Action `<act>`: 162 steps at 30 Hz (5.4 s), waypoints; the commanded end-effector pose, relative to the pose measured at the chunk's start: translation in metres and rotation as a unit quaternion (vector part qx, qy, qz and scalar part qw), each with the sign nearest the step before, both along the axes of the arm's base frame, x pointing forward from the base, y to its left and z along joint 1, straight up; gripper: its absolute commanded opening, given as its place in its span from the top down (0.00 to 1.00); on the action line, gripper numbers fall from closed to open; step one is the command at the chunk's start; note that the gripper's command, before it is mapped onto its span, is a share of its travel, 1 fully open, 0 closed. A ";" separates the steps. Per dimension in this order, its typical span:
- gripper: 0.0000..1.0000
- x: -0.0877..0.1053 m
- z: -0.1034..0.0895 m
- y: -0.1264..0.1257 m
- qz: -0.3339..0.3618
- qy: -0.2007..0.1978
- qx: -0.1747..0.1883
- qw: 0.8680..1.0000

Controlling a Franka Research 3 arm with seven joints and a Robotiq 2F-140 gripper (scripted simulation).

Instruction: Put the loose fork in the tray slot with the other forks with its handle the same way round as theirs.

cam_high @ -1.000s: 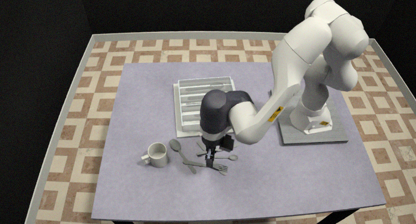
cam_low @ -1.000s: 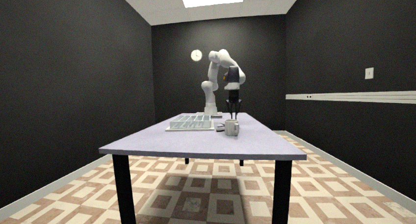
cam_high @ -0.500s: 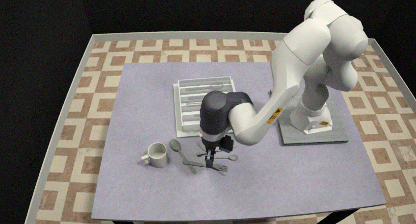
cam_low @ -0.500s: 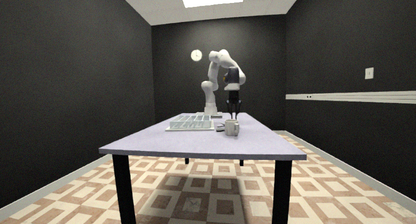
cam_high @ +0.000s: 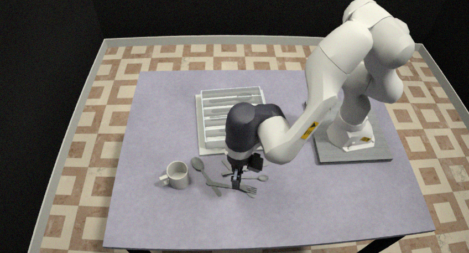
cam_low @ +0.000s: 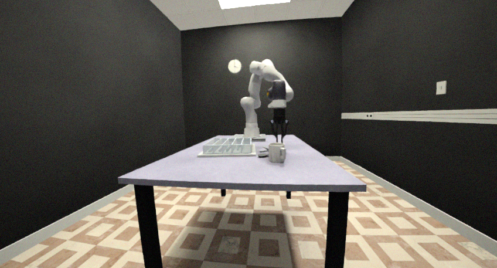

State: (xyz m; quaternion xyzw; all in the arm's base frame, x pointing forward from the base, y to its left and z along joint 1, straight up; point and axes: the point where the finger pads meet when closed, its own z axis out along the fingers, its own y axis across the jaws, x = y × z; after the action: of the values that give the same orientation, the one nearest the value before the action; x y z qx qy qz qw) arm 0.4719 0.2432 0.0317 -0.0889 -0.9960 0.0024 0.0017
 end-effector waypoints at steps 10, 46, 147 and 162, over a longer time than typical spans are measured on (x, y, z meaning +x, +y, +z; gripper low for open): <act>0.76 0.000 -0.002 -0.001 0.001 0.000 0.000 1.000; 0.76 0.000 -0.002 -0.001 0.001 0.000 0.000 1.000; 0.89 0.000 -0.026 -0.001 0.001 0.000 0.000 1.000; 0.89 0.000 -0.026 -0.001 0.001 0.000 0.000 1.000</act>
State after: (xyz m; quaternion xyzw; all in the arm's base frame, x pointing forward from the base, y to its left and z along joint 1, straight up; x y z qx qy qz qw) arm 0.4718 0.2421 0.0070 -0.0894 -0.9960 0.0020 0.0018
